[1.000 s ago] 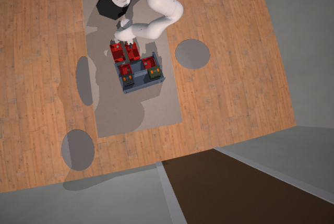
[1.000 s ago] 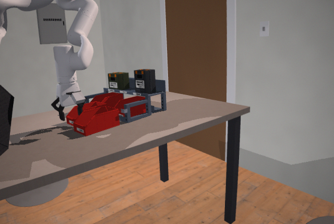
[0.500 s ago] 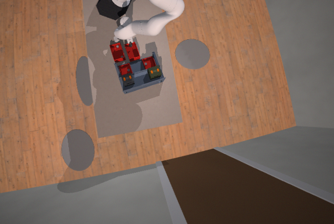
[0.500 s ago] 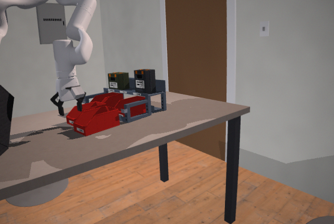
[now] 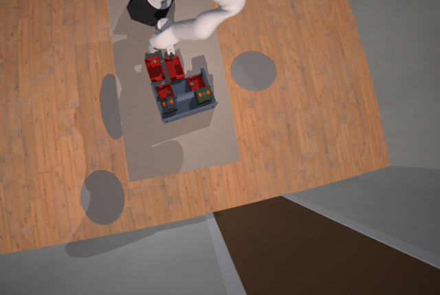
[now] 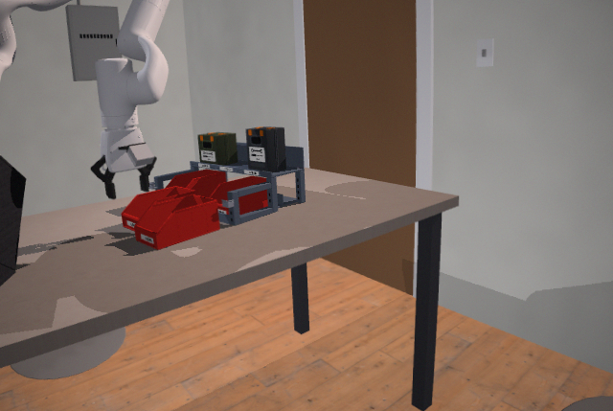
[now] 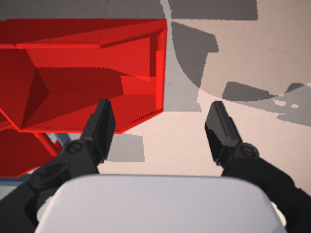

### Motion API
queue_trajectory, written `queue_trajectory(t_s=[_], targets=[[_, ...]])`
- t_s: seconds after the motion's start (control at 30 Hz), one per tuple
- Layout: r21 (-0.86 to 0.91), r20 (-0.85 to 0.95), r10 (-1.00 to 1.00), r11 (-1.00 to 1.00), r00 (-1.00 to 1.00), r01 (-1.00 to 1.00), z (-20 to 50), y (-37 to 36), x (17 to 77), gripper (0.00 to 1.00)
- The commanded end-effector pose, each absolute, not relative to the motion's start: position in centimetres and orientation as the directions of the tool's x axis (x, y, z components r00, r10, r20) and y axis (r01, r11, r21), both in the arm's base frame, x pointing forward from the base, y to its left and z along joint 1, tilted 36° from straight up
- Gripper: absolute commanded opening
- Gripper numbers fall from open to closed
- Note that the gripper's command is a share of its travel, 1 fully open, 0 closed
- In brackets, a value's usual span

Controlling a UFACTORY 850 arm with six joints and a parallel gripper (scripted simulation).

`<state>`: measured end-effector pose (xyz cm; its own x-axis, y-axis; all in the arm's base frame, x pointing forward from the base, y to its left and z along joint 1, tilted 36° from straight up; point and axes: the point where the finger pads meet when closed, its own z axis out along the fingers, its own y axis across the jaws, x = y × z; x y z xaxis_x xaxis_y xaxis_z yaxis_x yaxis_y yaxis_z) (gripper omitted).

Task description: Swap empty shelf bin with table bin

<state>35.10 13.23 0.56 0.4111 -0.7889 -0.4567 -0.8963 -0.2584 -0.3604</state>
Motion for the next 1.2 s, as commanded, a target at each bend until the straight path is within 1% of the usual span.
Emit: queue_trajectory(t_s=[0.0, 0.7, 0.73, 1.17], targets=[[-0.36, -0.457, -0.789, -0.258, 0.411, -0.896, 1.1, 12.9, 35.0, 0.95], [-0.36, -0.457, -0.789, -0.258, 0.411, -0.896, 2.2, 12.1, 34.8, 0.95], [-0.36, -0.457, -0.789, -0.258, 0.411, -0.896, 2.2, 12.1, 34.8, 0.0], [-0.36, -0.457, -0.789, -0.258, 0.411, -0.896, 2.2, 12.1, 34.8, 0.0]])
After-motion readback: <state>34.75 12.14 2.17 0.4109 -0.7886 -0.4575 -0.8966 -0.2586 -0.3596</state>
